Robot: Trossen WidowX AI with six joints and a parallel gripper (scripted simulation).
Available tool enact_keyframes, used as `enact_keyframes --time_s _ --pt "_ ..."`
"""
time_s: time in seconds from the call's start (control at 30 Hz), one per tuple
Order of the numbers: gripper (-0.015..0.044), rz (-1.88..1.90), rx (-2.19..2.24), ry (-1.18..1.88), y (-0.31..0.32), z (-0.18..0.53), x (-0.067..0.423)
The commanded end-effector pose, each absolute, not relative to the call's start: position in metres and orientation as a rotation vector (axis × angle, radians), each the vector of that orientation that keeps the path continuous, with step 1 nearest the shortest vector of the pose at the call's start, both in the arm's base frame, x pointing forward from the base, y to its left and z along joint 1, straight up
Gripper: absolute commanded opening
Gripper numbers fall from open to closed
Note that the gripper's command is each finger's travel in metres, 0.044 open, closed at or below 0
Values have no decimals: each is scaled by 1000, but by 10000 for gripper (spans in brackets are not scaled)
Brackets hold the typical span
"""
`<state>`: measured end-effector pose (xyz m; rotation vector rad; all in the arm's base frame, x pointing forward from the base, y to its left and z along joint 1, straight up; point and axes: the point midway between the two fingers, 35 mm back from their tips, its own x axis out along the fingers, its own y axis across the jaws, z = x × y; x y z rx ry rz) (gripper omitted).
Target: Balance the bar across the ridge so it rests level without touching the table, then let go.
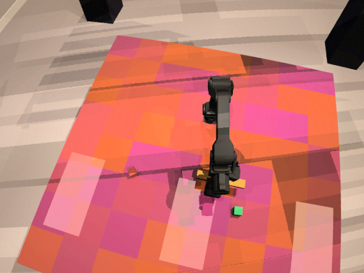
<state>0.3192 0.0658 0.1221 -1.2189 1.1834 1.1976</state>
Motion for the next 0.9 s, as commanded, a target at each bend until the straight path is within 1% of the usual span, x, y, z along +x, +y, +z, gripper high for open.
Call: enact_keyframes --time_s 0.0,0.87 --pt "0 1195 -1220 1184 66 121 320" --pt "0 1195 -1220 1184 66 119 320"
